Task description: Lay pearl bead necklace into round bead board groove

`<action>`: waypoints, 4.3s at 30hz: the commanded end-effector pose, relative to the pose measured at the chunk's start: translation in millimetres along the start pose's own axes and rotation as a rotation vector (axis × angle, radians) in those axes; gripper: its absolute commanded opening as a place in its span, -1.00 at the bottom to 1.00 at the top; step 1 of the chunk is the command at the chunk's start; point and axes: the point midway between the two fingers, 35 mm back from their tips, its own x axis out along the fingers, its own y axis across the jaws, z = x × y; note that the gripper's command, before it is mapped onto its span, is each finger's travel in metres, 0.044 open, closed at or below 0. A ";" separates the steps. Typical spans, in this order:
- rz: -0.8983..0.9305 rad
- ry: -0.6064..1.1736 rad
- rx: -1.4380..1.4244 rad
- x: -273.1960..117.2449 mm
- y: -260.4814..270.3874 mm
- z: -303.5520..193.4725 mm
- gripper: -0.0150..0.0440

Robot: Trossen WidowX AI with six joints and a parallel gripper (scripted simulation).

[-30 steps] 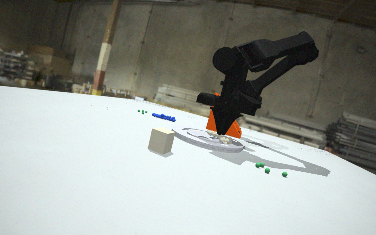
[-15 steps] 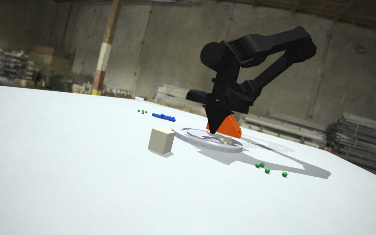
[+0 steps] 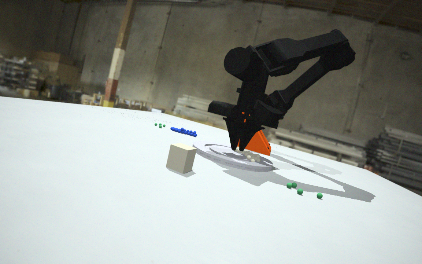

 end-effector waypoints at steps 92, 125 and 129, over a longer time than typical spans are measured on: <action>-0.002 0.002 1.162 -18.6 24.7 38.7 0.80; -0.006 0.003 1.157 4.0 24.1 38.9 0.44; -0.006 0.003 1.157 4.0 24.1 38.9 0.08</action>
